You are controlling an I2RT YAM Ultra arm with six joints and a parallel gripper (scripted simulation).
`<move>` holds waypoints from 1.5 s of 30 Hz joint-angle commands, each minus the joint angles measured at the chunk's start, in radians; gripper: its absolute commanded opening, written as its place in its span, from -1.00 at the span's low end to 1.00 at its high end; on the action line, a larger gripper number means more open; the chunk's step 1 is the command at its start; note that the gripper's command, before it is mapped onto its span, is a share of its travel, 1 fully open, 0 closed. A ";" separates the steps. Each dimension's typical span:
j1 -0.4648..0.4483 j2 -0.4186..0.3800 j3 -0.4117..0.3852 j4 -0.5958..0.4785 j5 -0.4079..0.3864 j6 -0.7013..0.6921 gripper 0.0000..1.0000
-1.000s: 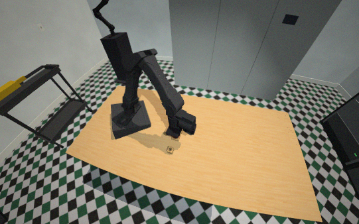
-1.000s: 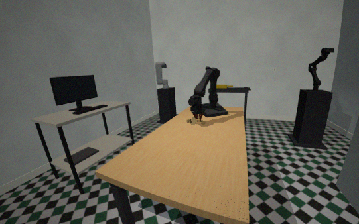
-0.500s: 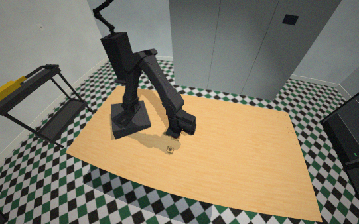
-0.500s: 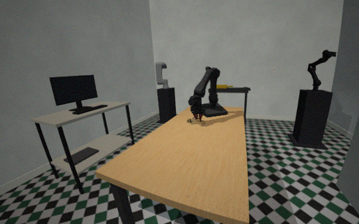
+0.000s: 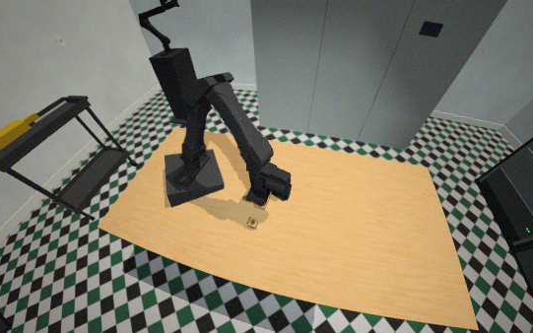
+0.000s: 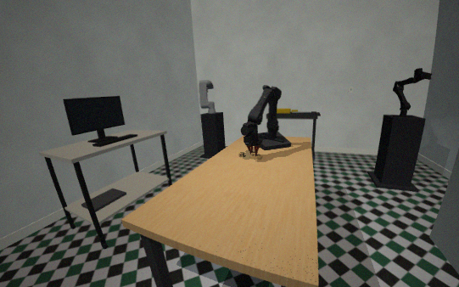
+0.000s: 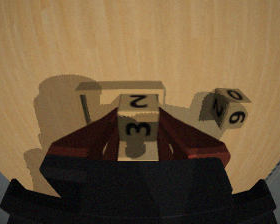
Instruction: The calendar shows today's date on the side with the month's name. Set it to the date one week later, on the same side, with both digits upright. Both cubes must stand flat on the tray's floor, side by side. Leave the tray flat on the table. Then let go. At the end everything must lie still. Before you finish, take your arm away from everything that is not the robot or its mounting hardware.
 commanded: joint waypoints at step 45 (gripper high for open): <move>-0.008 -0.028 0.022 -0.042 -0.001 -0.007 -0.11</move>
